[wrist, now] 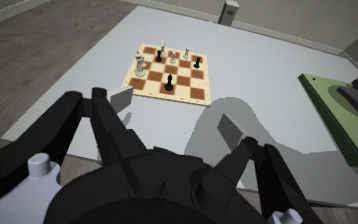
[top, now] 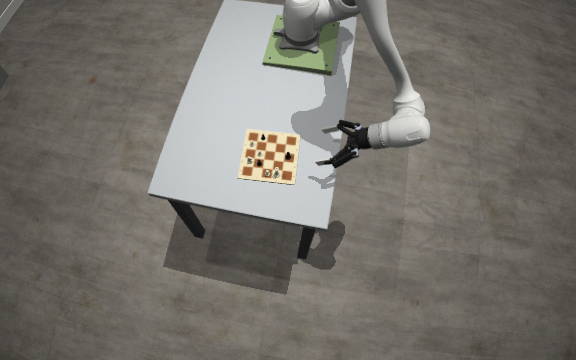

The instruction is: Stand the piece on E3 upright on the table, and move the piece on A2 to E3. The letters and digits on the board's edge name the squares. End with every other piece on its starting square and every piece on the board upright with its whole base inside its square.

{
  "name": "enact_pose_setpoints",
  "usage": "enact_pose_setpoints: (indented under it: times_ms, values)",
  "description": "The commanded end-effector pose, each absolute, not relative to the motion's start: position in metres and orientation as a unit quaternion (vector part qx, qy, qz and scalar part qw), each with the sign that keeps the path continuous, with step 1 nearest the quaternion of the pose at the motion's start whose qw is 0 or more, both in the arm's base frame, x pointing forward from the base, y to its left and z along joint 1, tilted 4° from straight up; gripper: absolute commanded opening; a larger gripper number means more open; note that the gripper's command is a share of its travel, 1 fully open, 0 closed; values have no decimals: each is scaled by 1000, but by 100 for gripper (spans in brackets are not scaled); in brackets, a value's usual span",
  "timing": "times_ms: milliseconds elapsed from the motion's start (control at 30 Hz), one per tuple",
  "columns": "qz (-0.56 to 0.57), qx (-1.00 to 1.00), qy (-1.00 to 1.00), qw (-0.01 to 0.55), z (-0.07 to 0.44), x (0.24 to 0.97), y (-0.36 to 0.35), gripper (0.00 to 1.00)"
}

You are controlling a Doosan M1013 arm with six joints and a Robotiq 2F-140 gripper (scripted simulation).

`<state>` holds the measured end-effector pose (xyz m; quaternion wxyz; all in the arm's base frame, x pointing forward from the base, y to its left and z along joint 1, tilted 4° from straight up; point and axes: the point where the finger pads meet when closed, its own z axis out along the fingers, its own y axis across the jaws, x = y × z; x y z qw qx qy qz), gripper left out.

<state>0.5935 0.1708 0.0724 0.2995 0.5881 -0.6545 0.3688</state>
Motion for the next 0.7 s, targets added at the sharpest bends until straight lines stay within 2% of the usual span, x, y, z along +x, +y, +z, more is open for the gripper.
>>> enact_pose_setpoints:
  times_ms: [0, 667]
  values:
    - [383, 626, -619, 282, 60, 584, 170, 100]
    - [386, 634, -610, 278, 57, 582, 170, 100]
